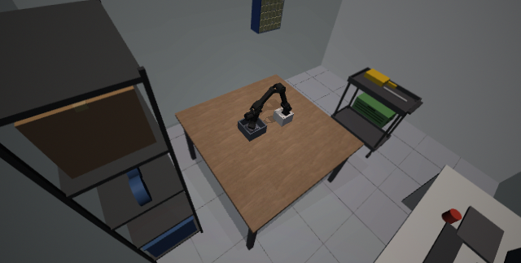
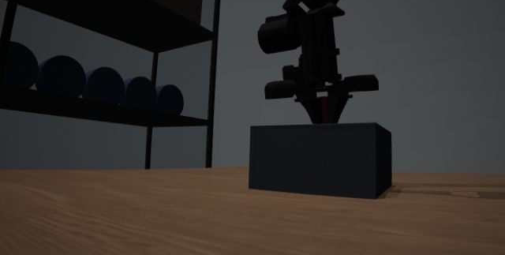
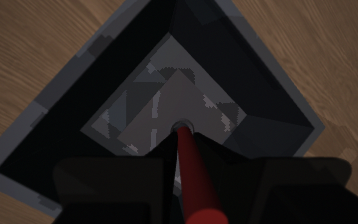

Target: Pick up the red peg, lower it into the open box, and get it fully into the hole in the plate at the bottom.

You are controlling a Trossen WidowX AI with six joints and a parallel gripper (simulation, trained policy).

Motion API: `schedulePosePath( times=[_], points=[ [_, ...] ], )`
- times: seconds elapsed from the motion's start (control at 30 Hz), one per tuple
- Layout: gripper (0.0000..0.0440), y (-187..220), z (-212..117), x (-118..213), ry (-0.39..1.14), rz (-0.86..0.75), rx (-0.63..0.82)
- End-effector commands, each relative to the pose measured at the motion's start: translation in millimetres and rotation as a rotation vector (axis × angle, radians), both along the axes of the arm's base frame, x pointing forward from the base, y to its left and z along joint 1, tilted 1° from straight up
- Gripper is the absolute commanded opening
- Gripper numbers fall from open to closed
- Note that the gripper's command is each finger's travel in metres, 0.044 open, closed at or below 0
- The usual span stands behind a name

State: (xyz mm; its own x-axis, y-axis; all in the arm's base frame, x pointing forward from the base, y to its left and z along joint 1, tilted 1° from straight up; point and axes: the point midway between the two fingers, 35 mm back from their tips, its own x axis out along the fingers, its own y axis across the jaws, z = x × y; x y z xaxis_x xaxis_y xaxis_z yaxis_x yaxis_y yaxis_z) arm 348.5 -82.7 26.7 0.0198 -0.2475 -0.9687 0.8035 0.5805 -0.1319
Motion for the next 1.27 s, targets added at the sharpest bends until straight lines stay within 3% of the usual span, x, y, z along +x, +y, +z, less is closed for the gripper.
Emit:
schedulePosePath(
  times=[0.0,0.07,0.2,0.6,0.9,1.23],
  points=[
    [0.0134,-1.7,-15.4,-2.9,0.03,0.025,0.038],
    [0.0166,-3.0,-20.4,-2.2,0.036,0.027,0.054],
    [0.0176,-11.1,-19.3,6.4,0.028,0.069,0.059],
    [0.0438,-20.0,-6.9,50.7,-0.031,0.08,0.133],
    [0.044,-15.6,15.6,96.0,-0.145,0.116,0.192],
    [0.044,-15.5,16.1,97.0,-0.148,0.117,0.193]
  ],
)
